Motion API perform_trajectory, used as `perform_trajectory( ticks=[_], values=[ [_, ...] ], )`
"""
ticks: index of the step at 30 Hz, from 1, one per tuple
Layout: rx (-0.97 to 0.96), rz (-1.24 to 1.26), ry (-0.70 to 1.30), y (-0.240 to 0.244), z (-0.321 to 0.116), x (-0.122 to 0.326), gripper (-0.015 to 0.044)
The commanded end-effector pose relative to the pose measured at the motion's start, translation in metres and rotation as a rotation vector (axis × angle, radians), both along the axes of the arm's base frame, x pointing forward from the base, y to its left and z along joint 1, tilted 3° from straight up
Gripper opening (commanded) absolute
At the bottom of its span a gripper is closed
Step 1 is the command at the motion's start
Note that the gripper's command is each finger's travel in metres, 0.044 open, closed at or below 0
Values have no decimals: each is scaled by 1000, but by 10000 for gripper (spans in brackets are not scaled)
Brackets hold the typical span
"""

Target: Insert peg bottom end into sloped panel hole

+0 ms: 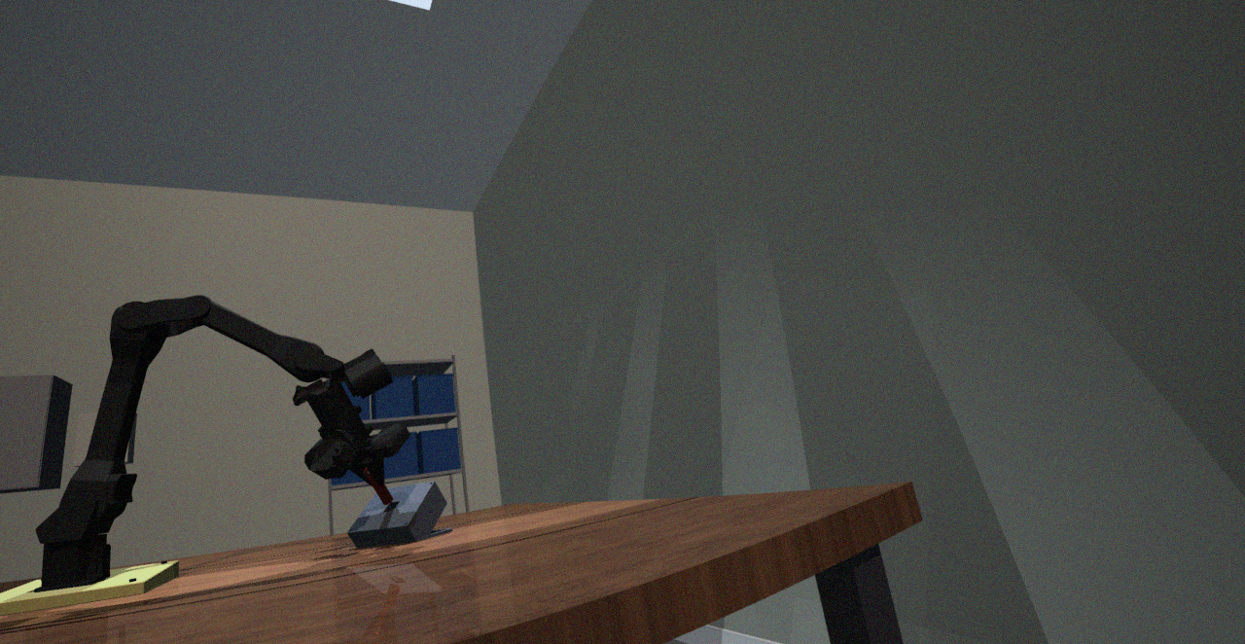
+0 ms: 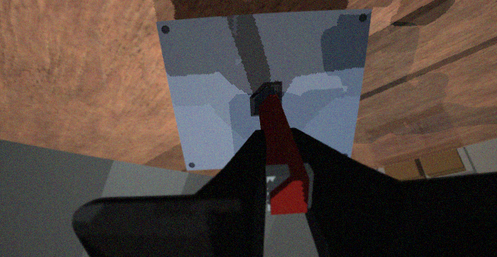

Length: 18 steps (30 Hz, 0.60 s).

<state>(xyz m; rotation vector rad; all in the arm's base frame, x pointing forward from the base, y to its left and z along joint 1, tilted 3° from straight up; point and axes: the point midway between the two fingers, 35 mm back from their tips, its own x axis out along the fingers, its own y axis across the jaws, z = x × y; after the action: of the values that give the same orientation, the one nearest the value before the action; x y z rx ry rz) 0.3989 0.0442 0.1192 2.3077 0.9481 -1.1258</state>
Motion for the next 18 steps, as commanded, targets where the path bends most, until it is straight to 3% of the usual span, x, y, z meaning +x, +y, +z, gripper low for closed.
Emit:
perform_trajectory(
  ticks=[1, 18],
  values=[
    [0, 1, 0, 0, 0, 0, 0],
    [0, 1, 0, 3, -8, 5, 0]
  ],
)
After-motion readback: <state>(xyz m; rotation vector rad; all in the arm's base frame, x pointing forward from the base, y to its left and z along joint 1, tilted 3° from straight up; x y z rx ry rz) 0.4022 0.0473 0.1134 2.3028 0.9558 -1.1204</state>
